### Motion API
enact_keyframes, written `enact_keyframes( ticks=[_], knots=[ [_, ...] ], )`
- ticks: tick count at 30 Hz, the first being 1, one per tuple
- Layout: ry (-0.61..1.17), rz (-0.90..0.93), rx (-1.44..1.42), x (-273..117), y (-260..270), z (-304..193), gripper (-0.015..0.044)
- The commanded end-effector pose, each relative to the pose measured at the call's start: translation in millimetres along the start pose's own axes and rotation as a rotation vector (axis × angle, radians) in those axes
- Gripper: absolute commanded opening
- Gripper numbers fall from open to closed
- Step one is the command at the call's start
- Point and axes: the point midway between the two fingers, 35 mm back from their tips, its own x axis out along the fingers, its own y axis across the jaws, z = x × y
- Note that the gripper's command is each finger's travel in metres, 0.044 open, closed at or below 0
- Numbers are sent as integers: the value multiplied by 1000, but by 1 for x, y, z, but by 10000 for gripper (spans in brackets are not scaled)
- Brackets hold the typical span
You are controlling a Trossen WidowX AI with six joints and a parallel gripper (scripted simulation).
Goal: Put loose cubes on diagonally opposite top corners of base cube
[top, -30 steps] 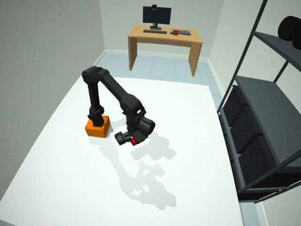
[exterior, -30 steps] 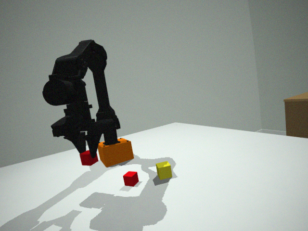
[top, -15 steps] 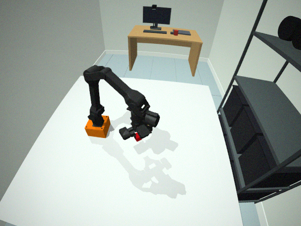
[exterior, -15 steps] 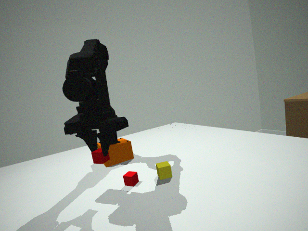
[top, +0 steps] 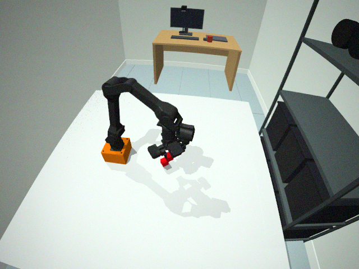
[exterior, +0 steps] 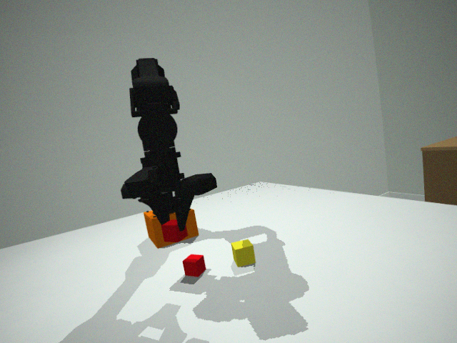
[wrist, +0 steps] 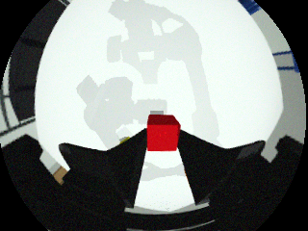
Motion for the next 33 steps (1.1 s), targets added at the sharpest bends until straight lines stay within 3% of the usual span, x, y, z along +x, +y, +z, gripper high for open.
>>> enact_keyframes(
  ticks=[1,33],
  knots=[
    [2,4,11,3,11,-10,105],
    [13,12,89,18,72,-90,105]
  ],
)
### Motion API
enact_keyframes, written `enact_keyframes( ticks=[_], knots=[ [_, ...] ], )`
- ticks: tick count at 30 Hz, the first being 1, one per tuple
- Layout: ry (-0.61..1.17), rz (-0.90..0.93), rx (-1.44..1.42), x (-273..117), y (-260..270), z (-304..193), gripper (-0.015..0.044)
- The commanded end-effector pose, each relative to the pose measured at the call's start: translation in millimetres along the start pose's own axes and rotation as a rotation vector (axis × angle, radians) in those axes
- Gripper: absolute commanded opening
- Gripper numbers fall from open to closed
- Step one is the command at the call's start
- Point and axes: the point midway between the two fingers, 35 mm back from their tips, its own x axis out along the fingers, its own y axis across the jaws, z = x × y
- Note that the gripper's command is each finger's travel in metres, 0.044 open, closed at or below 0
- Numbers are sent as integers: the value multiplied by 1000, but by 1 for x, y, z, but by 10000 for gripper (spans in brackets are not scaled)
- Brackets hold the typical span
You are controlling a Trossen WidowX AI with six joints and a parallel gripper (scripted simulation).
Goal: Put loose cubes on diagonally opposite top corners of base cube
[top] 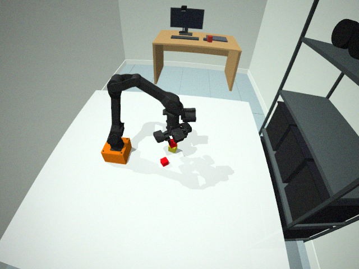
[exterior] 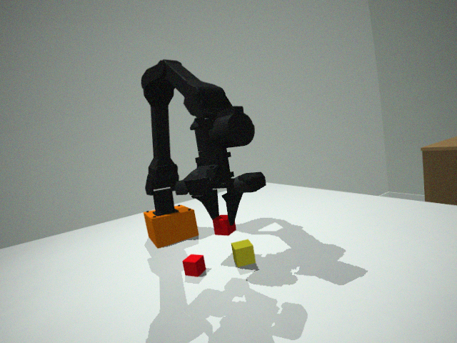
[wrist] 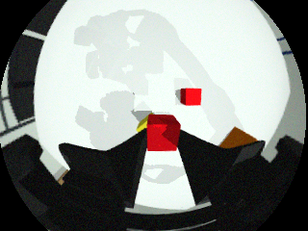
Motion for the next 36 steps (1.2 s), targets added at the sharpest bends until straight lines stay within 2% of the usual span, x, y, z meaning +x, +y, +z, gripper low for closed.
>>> enact_keyframes(
  ticks=[1,15,28,36],
  knots=[
    [6,2,19,2,6,-12,105],
    [16,1,72,8,18,-50,105],
    [16,1,73,9,18,-50,105],
    [16,1,74,28,18,-51,105]
  ],
)
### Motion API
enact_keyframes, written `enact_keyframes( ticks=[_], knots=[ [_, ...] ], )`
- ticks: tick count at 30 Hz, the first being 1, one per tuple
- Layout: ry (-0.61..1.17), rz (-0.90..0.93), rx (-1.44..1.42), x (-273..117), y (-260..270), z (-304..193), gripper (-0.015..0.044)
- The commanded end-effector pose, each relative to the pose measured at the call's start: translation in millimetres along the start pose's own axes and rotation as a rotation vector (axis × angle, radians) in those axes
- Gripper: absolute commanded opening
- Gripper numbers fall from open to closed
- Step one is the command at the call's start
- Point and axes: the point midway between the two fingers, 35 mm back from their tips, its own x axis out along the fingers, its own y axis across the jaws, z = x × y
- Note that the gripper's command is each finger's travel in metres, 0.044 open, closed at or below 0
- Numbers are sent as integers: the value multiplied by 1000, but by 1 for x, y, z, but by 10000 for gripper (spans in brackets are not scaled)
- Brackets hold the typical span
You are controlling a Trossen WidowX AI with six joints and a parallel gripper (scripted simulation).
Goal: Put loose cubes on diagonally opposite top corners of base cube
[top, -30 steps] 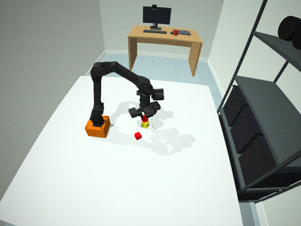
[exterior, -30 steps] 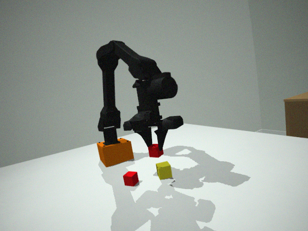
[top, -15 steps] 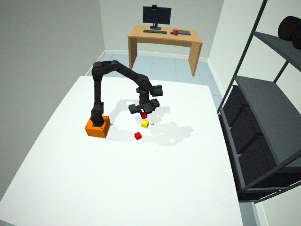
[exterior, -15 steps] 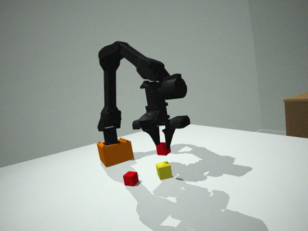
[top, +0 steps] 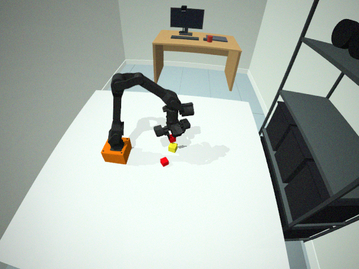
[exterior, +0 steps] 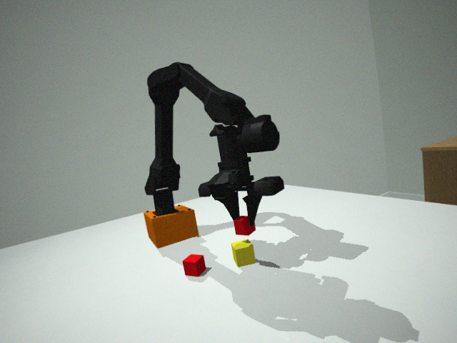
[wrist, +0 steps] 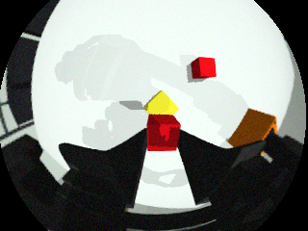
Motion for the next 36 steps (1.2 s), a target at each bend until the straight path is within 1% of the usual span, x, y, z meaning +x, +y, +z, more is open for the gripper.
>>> enact_keyframes(
  ticks=[1,30,34,36],
  knots=[
    [4,-5,5,12,-2,-1,105],
    [4,-5,5,17,-2,-1,105],
    [4,-5,5,17,-2,-1,205],
    [4,-5,5,17,-2,-1,205]
  ],
)
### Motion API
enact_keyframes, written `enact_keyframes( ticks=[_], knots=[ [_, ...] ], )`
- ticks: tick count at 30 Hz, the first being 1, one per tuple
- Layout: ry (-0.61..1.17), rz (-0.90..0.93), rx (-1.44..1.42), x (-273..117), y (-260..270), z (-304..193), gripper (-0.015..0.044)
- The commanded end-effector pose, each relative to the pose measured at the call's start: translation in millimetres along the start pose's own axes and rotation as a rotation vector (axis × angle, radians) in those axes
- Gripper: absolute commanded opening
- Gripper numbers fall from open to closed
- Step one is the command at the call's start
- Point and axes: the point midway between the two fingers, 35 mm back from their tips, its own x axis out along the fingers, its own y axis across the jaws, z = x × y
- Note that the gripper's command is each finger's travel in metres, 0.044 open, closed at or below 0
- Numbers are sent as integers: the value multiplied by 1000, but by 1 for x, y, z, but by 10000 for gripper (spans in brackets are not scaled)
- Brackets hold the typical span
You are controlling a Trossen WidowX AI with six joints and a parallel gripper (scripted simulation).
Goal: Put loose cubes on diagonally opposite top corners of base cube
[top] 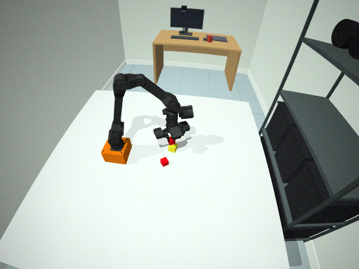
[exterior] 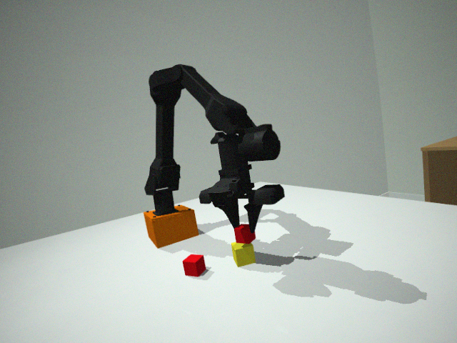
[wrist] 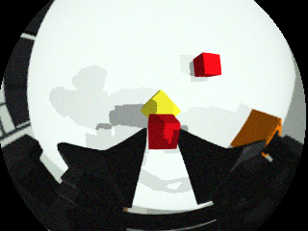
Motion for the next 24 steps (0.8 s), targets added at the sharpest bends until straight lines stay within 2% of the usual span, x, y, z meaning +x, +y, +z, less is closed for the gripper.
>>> enact_keyframes(
  ticks=[1,24],
  knots=[
    [3,2,4,0,0,-1,205],
    [0,0,0,-30,0,0,205]
  ],
)
